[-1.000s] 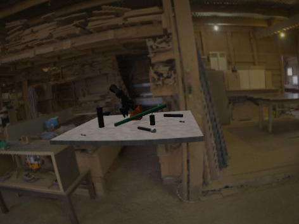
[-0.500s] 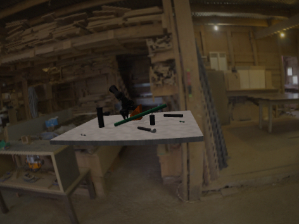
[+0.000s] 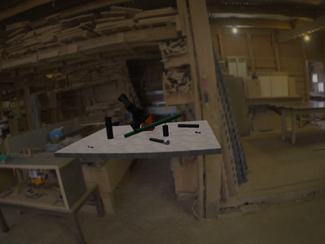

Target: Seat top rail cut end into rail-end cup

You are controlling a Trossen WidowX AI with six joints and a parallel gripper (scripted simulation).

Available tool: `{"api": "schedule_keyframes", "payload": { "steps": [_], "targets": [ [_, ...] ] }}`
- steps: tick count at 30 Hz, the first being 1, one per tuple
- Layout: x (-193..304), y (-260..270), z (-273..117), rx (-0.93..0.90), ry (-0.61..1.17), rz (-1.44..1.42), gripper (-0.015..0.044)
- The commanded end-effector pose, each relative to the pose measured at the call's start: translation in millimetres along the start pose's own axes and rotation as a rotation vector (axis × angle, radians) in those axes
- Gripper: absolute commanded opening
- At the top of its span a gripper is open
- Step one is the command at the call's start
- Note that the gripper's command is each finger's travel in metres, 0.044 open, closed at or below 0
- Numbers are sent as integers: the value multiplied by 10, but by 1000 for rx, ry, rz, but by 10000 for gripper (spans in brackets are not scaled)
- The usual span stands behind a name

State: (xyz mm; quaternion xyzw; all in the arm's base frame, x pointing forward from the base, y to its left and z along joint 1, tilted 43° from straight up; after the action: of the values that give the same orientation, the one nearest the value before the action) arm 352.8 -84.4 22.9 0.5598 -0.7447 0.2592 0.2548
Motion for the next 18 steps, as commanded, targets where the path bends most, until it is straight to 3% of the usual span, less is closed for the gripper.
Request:
{"api": "schedule_keyframes", "payload": {
  "steps": [1,10,18],
  "targets": [
    [-13,36,89,-9,7,-14,440],
    [-7,46,191,-9,8,-15,440],
    [-9,43,192,-9,8,-15,250]
  ]
}}
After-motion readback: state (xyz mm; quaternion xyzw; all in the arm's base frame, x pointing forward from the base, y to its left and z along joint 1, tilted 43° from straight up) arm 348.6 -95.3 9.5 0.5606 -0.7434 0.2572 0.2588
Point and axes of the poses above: the point midway between the two fingers, 35 mm back from their tips, its own z axis out along the fingers, its own y axis across the jaws, x = y × z, the point moved 3 cm from there along -z, back along the fingers, and after that the axes turned 4 degrees about z, right-handed, at the moved point
